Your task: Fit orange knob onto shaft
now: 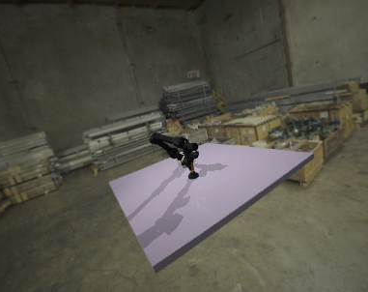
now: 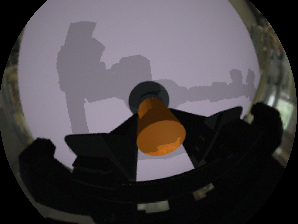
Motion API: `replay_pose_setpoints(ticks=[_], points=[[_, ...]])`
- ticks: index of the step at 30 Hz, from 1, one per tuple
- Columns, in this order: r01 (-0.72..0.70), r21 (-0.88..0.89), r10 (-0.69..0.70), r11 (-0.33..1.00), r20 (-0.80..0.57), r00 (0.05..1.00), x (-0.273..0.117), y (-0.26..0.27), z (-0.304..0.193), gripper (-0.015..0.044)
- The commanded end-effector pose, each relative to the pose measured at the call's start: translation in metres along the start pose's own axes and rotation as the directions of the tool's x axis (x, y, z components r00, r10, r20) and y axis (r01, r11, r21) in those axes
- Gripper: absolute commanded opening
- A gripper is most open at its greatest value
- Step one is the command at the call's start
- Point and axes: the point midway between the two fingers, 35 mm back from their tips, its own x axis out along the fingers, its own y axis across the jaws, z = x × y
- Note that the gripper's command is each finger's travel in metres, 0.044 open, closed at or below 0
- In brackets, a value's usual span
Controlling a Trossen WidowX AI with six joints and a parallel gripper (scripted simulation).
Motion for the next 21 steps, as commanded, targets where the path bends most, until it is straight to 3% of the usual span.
replay_pose_setpoints(ticks=[1,21], points=[[0.002,-0.003,-0.002,1.000,-0.002,1.000,0.0005,-0.0004,-0.0007,0.0000],[0.002,0.065,-0.002,0.998,-0.002,1.000,-0.0046,-0.0019,0.0028,0.0000]])
